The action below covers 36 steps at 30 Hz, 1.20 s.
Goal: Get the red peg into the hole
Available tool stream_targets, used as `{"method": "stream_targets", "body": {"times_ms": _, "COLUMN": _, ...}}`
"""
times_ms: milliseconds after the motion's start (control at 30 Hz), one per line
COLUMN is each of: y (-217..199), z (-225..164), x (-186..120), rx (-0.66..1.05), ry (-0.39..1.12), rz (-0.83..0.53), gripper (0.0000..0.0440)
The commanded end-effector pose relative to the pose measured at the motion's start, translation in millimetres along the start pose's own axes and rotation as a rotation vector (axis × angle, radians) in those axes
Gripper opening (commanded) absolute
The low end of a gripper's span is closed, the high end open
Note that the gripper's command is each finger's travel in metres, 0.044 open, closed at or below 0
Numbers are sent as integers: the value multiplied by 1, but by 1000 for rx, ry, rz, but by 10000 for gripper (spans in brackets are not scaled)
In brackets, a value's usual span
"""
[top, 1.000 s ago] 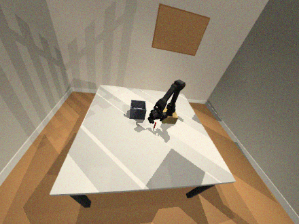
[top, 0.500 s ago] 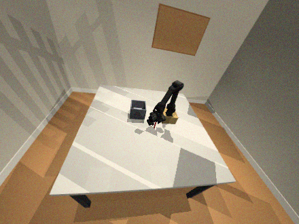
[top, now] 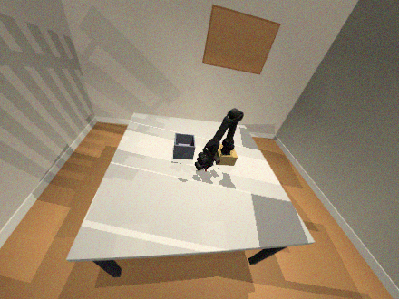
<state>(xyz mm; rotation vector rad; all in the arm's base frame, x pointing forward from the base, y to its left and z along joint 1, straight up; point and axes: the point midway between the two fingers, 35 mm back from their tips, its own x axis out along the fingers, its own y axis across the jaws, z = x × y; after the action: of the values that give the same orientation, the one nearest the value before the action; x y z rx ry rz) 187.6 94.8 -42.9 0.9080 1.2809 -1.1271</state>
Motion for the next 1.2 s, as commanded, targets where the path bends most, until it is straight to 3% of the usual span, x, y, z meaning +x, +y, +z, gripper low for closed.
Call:
{"method": "stream_targets", "body": {"times_ms": 0, "y": 7, "z": 0, "x": -6, "rx": -1, "ry": 10, "rz": 28, "gripper": 0}}
{"method": "stream_targets", "body": {"times_ms": 733, "y": 45, "z": 13, "x": -72, "rx": 51, "ry": 65, "rz": 227, "gripper": 0}}
{"method": "stream_targets", "body": {"times_ms": 1167, "y": 67, "z": 47, "x": -125, "rx": 51, "ry": 35, "rz": 330, "gripper": 0}}
